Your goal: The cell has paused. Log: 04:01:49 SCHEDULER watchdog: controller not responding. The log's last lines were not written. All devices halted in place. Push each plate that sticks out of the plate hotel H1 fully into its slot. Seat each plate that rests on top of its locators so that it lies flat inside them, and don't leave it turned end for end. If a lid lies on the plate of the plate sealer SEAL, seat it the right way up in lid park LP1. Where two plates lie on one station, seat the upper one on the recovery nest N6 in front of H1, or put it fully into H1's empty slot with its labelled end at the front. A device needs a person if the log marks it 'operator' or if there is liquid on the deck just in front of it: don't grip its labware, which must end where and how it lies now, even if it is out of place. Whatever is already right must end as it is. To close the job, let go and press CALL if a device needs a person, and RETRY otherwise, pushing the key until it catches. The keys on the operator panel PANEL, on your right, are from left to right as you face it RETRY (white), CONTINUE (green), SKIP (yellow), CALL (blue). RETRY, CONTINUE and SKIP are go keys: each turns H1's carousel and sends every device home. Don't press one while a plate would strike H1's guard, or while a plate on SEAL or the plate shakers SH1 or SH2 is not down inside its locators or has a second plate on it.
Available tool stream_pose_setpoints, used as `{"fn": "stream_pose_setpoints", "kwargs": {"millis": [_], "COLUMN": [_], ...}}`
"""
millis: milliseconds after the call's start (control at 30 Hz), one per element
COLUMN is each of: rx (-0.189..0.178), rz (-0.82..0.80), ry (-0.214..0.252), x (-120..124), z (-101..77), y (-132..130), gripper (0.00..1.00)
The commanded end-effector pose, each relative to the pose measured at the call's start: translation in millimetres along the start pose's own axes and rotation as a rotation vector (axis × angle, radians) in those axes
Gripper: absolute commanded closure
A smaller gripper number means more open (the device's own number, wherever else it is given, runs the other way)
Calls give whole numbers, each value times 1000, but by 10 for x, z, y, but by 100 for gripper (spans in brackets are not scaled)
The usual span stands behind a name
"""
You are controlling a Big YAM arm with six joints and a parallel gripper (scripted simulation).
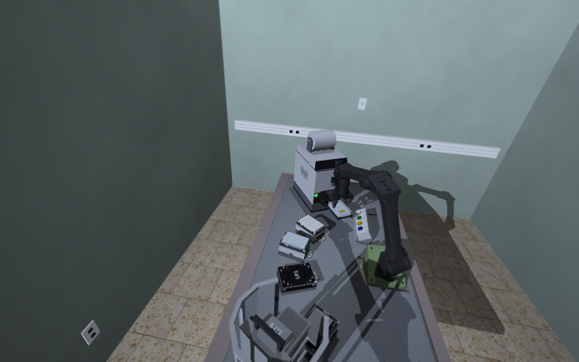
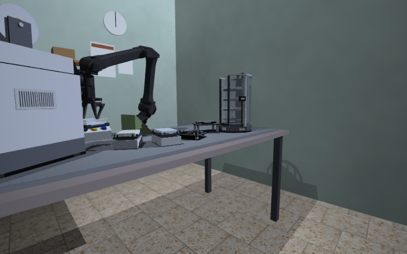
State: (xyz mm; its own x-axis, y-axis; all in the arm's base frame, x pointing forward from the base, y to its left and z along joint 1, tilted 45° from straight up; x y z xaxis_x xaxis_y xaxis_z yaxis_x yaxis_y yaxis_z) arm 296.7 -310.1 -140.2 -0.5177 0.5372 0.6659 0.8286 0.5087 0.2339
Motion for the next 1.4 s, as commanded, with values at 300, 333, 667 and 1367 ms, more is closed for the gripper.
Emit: {"fn": "stream_pose_setpoints", "kwargs": {"millis": [300, 333, 667, 1367], "rx": [-10, -10, -10, -8], "rz": [-10, -10, -10, -19], "ry": [-44, -44, -43, -75], "x": [-190, -190, -180, -166], "z": [-175, -175, -211, -463], "y": [-62, -62, -58, -22], "gripper": [18, 18, 18, 18]}}
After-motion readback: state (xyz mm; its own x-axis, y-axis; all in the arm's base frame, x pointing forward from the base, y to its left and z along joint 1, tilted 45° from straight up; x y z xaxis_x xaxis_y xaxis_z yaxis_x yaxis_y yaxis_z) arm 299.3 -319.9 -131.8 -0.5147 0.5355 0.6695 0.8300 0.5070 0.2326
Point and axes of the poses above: the point where the finger pads meet when closed, its own z axis out along the fingers, its own y axis across the jaws, x = y × z, the point moved 10 cm from there along -z, back along the fingers, and after that the axes turned 5 degrees about z, right-handed, at the moved point
